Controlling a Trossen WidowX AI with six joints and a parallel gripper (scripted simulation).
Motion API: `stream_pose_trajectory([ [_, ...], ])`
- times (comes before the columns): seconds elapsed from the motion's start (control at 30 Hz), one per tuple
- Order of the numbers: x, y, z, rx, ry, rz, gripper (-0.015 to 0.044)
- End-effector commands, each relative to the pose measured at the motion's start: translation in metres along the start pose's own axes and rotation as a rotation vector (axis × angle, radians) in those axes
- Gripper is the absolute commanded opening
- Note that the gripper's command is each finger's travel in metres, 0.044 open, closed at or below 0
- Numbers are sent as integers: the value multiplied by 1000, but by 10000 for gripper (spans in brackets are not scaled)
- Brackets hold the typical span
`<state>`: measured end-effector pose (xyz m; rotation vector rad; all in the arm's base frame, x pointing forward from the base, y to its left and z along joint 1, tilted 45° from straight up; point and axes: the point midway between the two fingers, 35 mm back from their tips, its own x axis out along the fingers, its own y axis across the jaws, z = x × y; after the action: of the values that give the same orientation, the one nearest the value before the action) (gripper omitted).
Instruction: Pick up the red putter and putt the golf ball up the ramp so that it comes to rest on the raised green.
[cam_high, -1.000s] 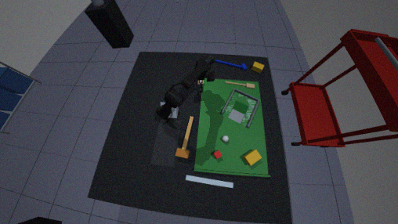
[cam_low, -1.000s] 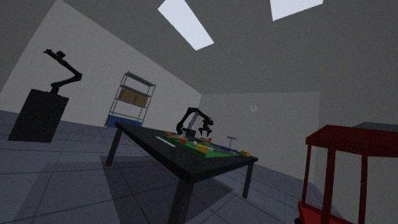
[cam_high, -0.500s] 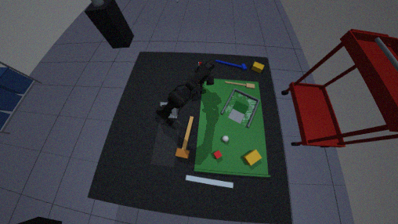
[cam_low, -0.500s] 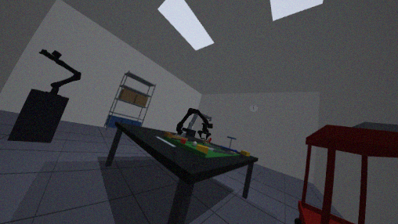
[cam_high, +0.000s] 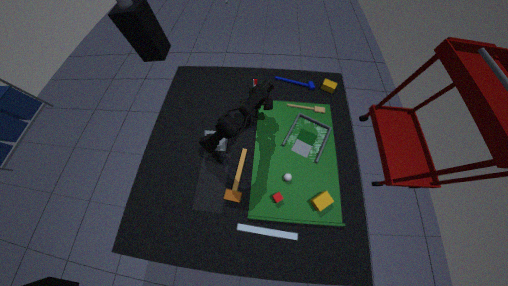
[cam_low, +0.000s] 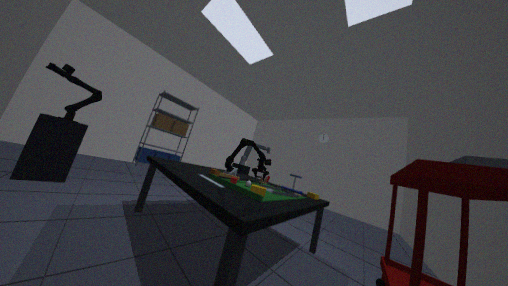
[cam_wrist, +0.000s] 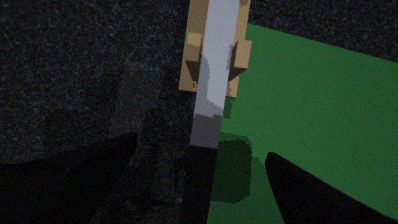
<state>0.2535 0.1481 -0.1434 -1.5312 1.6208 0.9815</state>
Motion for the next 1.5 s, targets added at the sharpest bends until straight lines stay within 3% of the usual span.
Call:
stream_pose_trajectory([
  [0.0, 8, 0, -4, -4, 8, 3, 440],
  [0.13, 10, 0, -5, -4, 8, 3, 440],
  [0.63, 7, 0, -2, 1, 2, 2, 46],
  [0.97, -2, -1, 1, 1, 1, 2, 0],
  [1.47, -86, 0, 24, 0, -2, 4, 0],
])
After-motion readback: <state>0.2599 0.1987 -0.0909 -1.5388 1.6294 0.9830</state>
